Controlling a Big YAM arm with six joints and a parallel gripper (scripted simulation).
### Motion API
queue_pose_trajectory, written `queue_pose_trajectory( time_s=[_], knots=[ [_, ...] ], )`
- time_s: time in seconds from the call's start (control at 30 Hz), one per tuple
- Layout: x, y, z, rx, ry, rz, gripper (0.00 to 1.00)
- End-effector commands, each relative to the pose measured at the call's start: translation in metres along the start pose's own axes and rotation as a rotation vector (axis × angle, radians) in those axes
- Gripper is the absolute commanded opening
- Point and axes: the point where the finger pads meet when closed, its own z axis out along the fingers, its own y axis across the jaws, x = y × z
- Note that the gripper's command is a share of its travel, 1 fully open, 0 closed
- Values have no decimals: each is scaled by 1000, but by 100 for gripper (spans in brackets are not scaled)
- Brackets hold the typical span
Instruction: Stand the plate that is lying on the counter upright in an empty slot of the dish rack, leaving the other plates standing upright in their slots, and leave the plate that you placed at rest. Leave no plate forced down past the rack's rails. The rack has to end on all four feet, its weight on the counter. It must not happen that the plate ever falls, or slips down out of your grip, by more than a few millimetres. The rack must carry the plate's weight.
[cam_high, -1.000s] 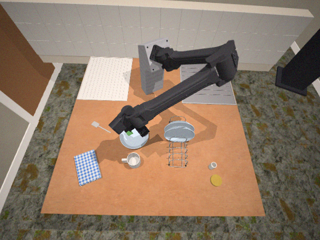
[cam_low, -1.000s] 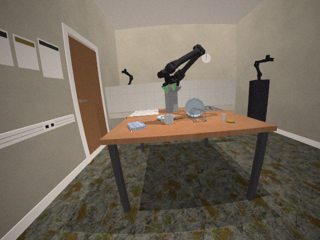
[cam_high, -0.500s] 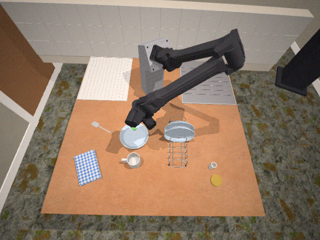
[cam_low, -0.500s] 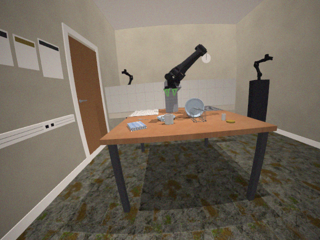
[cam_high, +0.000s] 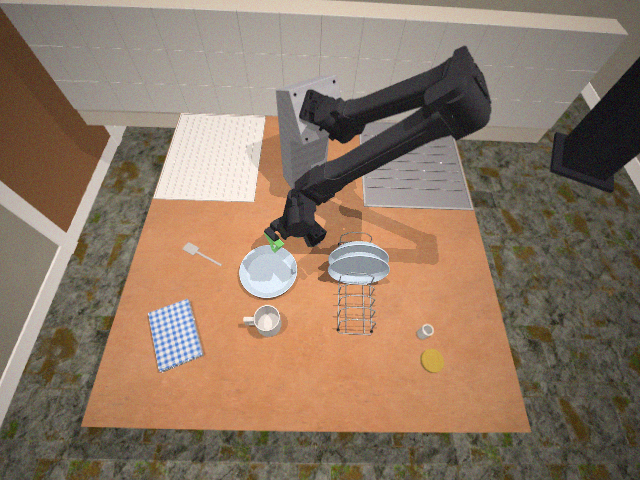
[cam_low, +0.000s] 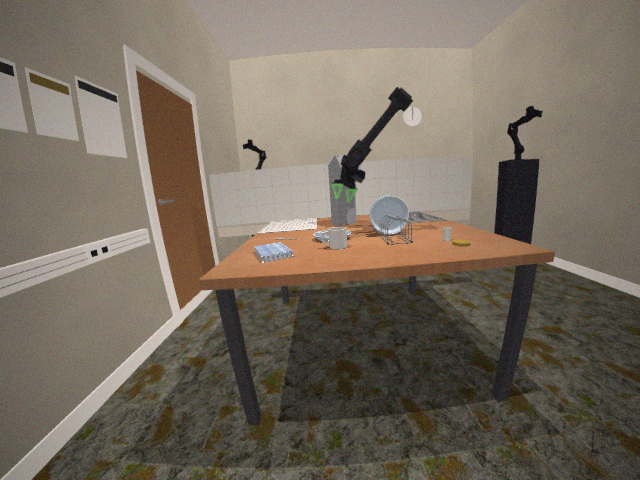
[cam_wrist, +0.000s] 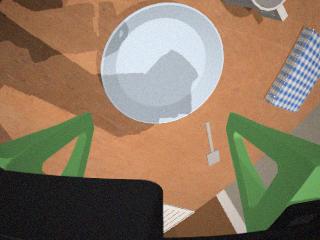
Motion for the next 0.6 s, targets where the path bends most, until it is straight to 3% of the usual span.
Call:
queue_pose_trajectory(
  time_s=[0.0, 0.03, 0.1, 0.13, 0.17, 0.2, 0.23, 0.27, 0.37, 0.47, 0.53, 0.57],
  knots=[
    [3, 11, 10, 17, -23, 49, 100],
    [3, 11, 10, 17, -23, 49, 100],
    [12, 26, 18, 82, -17, 39, 100],
    [12, 26, 18, 82, -17, 39, 100],
    [16, 33, 20, 115, -18, 36, 100],
    [16, 33, 20, 115, -18, 36, 100],
    [19, 39, 23, 145, -16, 31, 100],
    [19, 39, 23, 145, -16, 31, 100],
    [27, 50, 30, 199, -8, 19, 100],
    [30, 55, 32, 225, -6, 15, 100],
    [35, 65, 34, 273, -5, 8, 100],
    [35, 65, 34, 273, -5, 8, 100]
  ],
)
